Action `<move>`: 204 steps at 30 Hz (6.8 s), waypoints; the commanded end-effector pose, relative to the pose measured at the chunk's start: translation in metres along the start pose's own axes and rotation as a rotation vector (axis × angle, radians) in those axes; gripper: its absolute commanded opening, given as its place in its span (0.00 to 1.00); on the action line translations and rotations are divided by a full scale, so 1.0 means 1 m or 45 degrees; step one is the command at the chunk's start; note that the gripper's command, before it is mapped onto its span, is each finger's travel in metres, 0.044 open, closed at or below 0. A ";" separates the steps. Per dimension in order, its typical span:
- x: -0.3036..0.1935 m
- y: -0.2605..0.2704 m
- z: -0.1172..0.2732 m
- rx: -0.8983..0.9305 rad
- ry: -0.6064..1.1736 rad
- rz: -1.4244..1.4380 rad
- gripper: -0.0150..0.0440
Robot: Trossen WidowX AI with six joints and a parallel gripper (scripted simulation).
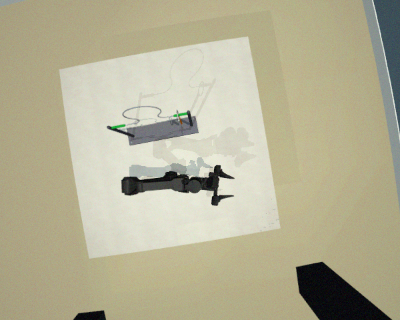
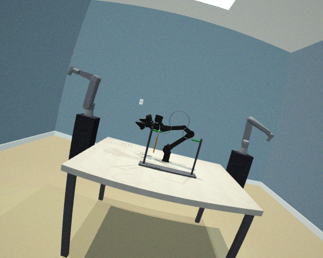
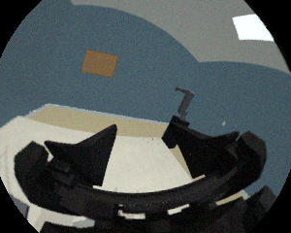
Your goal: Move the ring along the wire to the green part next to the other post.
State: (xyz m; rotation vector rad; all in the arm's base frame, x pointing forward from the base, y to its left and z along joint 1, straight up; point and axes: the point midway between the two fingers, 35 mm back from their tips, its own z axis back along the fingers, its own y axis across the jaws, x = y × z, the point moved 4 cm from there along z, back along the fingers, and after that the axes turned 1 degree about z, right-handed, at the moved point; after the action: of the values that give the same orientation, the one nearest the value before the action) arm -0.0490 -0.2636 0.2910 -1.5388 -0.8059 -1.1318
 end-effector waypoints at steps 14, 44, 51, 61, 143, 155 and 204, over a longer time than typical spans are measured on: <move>-0.044 0.144 0.070 0.996 -0.084 -0.047 0.53; -0.080 0.224 0.203 2.124 -0.176 -0.146 0.53; -0.068 0.233 0.201 2.222 -0.248 -0.190 0.53; -0.058 0.246 0.198 2.342 -0.333 -0.232 0.53; -0.039 0.313 0.222 2.347 -0.340 -0.231 0.00; -0.035 0.312 0.222 2.345 -0.340 -0.232 0.00; -0.023 0.301 0.244 2.339 -0.331 -0.244 0.00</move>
State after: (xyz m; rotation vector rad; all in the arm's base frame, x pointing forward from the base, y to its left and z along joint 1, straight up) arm 0.2794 -0.1076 0.1582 -0.0098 -1.4977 0.0413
